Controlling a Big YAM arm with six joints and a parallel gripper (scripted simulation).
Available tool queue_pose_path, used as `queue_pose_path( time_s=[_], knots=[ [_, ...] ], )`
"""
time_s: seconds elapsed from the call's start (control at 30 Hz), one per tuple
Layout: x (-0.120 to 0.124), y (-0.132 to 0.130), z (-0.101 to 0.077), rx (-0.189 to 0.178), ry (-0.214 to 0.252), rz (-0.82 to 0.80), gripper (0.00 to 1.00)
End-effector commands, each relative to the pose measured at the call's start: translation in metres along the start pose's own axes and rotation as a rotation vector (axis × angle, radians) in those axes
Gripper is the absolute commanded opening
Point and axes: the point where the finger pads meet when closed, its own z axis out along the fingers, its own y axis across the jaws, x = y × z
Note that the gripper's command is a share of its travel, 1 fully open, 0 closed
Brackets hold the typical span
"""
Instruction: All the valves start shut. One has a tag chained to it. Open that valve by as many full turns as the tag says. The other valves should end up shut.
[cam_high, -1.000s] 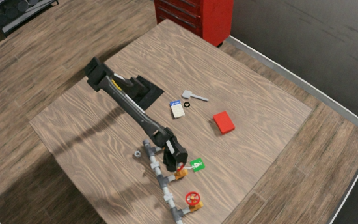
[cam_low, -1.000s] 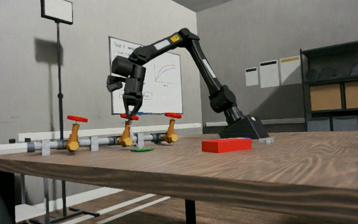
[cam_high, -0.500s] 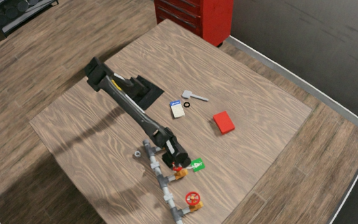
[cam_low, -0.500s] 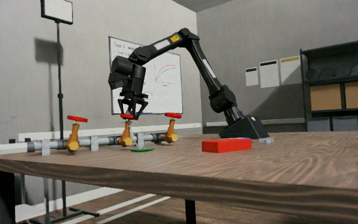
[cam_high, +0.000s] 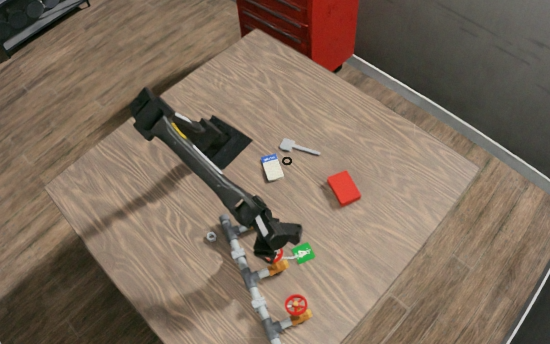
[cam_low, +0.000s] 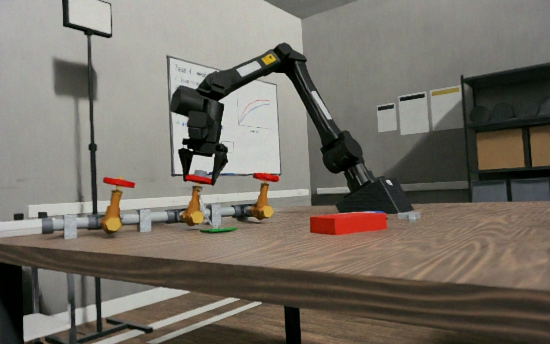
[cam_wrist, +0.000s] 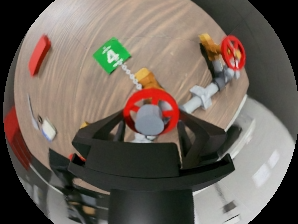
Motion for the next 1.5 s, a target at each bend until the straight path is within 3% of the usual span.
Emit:
queue_pose_path(
  time_s=[0.0,0.27,0.33,0.37,1.03,1.07,1.47],
  knots=[
    [-0.0074,-0.0099,-0.0071,0.018,-0.017,-0.345,0.00],
    [-0.0074,-0.0098,-0.0070,0.021,-0.016,-0.729,0.00],
    [-0.0074,-0.0098,-0.0070,0.021,-0.016,-0.729,0.00],
    [-0.0073,-0.0097,-0.0070,0.022,-0.017,-0.837,0.00],
    [-0.0060,-0.0081,-0.0068,0.015,-0.014,-0.918,0.00],
    [-0.0060,-0.0081,-0.0068,0.015,-0.014,-0.918,1.00],
    [-0.0068,-0.0100,-0.0070,0.024,-0.013,-0.913,1.00]
  ],
)
